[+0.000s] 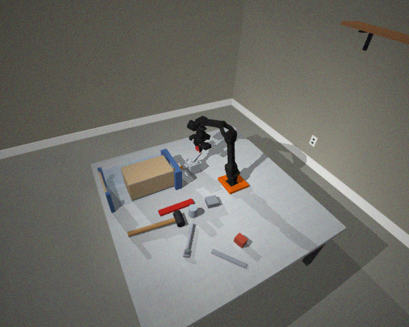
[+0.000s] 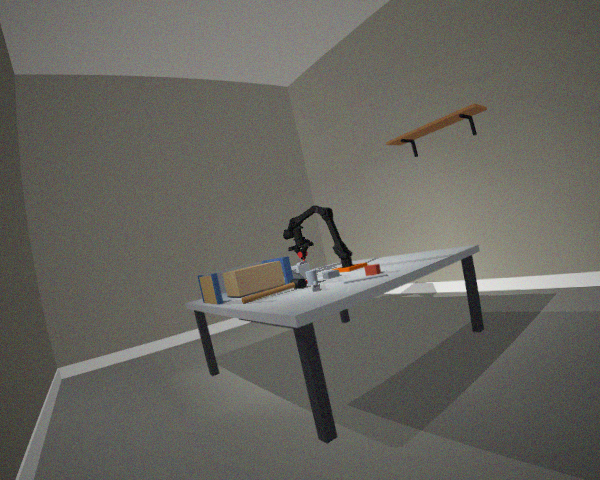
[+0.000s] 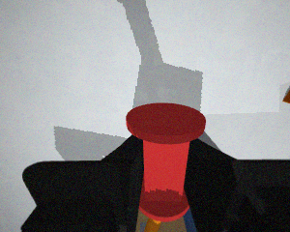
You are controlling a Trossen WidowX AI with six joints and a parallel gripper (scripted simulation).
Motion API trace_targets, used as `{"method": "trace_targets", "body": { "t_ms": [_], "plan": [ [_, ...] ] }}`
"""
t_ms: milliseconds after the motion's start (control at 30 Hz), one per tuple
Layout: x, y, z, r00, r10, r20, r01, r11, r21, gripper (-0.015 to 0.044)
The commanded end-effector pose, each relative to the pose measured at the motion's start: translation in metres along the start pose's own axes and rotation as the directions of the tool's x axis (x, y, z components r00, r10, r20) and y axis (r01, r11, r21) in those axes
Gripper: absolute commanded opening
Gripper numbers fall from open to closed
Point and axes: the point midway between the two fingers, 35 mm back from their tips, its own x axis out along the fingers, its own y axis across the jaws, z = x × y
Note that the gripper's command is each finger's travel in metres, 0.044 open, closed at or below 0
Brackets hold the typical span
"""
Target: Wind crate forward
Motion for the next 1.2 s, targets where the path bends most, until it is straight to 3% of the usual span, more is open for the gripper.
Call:
{"method": "trace_targets", "body": {
  "t_ms": [0, 1167],
  "plan": [
    [0.0, 0.014, -0.006, 1.0, 0.029, -0.008, -0.029, 1.0, 0.003, 0.0],
    [-0.002, 0.048, -0.041, 0.999, 0.031, -0.011, -0.031, 1.0, 0.003, 0.0]
  ]
}}
